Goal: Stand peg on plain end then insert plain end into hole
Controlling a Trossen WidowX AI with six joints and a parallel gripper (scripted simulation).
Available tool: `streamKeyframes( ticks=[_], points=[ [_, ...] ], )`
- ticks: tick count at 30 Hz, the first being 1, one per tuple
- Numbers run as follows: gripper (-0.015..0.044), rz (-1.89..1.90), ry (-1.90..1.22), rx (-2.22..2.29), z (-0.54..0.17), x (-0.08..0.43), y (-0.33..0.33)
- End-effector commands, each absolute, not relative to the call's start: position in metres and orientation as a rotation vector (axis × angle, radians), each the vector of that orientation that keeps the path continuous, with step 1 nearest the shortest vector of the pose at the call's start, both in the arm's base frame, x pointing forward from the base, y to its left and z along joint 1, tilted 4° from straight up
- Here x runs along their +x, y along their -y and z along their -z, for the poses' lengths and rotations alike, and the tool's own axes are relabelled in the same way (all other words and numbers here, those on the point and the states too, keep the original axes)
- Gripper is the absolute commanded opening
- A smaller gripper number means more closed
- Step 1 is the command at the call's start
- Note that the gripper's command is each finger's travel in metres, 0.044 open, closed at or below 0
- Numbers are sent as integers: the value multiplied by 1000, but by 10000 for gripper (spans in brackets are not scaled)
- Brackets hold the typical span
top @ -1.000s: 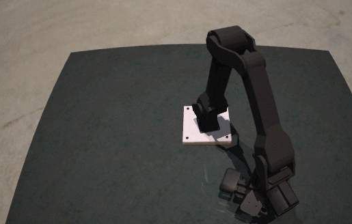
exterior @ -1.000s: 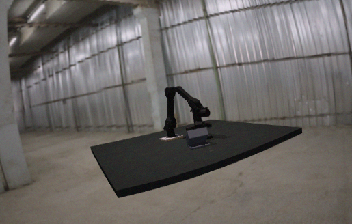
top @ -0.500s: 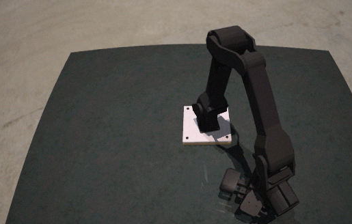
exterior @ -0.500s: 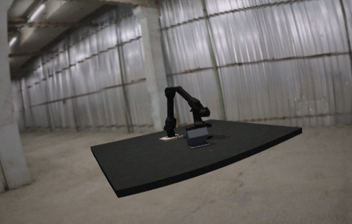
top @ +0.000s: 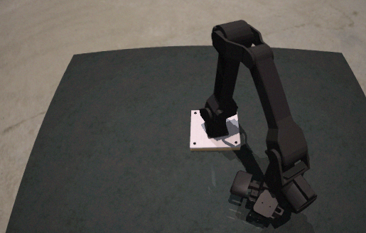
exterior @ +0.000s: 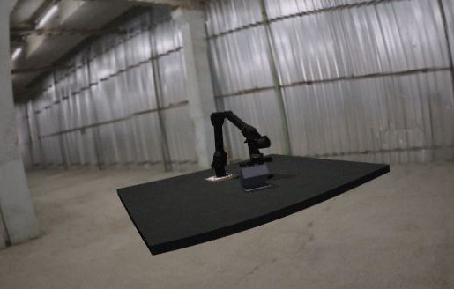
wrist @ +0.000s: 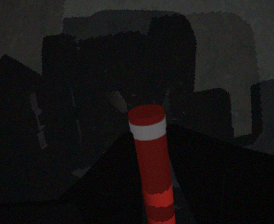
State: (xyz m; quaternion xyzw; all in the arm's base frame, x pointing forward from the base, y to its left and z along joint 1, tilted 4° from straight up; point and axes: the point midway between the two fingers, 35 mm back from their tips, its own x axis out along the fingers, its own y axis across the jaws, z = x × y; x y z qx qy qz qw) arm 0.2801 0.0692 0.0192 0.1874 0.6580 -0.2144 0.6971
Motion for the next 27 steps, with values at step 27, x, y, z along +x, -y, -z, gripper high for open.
streamKeyframes(
  ticks=[27],
  points=[
    [50,517,-1215,345,-34,270,-76]
  ],
)
